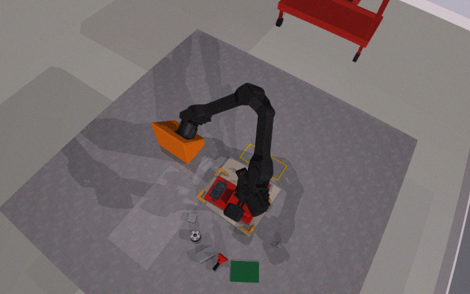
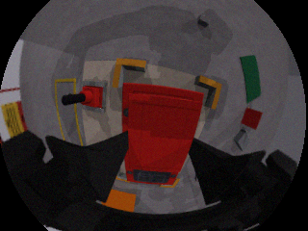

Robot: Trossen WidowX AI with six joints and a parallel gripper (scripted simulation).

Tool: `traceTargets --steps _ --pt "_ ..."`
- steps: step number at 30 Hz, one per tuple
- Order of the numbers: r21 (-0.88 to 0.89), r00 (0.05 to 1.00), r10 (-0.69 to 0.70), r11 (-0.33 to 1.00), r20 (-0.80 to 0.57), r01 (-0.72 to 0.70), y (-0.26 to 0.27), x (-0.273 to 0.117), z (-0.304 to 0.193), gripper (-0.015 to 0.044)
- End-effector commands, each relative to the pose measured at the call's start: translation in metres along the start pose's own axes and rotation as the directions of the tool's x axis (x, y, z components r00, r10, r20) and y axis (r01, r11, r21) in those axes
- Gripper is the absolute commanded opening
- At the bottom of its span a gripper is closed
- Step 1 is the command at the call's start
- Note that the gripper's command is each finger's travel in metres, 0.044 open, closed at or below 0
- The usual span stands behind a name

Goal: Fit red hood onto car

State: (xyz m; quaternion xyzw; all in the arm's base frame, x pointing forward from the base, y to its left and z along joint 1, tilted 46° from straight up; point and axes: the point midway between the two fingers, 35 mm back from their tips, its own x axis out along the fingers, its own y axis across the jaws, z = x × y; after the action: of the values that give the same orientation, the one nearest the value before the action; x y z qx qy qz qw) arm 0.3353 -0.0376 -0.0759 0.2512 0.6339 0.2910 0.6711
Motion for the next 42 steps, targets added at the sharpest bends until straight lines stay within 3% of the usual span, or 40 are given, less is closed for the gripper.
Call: traceTargets --steps 1,18,24,31,42 --pt "0.000 1.000 0.000 1.000 0.000 0.000 0.000 -0.001 0.000 0.0000" --pt "0.000 1.000 0.000 1.000 0.000 0.000 0.000 0.000 0.000 0.0440" --pt "0.000 1.000 -0.002 1.000 0.000 0.002 -0.001 -0.011 0.001 0.0440" --pt "0.000 1.000 -0.004 1.000 0.002 0.004 0.000 -0.070 0.000 0.0440" --pt "0.000 1.000 -0.004 1.000 0.002 0.004 0.000 -0.072 0.000 0.0440"
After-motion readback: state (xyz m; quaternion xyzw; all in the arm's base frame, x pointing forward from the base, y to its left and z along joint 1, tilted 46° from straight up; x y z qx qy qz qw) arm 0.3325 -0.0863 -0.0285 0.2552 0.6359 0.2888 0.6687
